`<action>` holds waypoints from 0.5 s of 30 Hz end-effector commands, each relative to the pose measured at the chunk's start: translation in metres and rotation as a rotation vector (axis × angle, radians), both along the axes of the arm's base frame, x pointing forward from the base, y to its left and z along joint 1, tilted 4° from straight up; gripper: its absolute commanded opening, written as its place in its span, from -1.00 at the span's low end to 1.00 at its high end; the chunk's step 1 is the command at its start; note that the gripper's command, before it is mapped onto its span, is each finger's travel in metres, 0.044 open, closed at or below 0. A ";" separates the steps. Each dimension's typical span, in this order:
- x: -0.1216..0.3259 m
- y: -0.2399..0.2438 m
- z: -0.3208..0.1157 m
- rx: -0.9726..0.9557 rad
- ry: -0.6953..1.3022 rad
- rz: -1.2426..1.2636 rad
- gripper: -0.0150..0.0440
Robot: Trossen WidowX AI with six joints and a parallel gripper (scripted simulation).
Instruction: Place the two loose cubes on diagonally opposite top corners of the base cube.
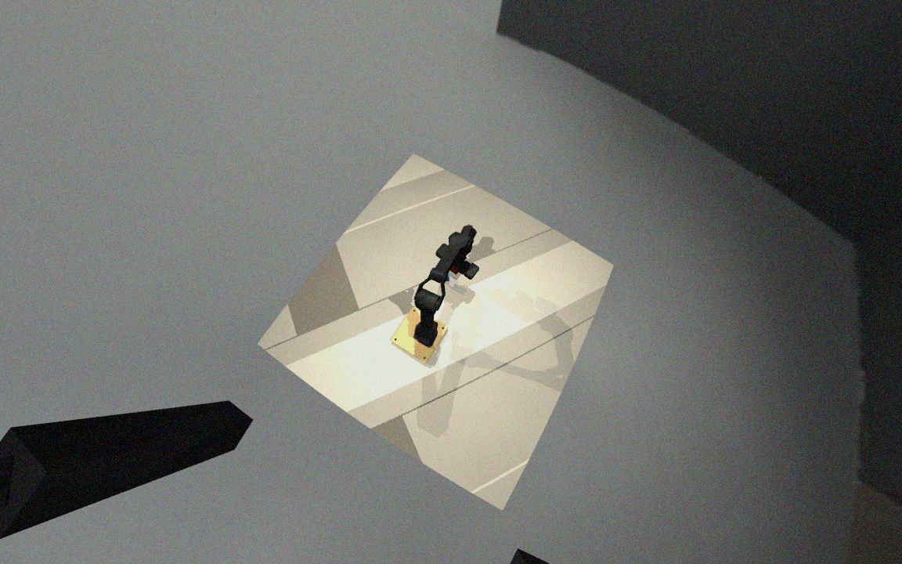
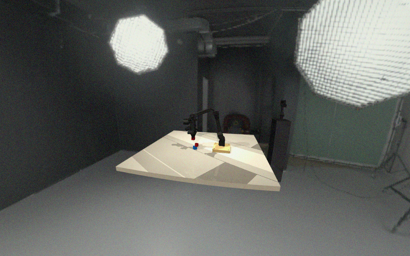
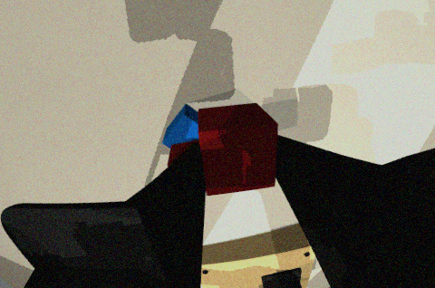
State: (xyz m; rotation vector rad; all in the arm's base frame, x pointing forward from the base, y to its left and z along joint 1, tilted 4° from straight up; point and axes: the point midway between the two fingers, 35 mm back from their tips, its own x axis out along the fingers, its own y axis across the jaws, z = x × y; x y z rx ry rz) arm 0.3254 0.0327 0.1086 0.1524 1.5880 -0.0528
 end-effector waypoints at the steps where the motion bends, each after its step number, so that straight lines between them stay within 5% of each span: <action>1: -0.002 0.011 0.004 0.007 -0.013 -0.002 -0.14; 15: -0.009 0.033 -0.010 -0.001 -0.021 0.027 -0.14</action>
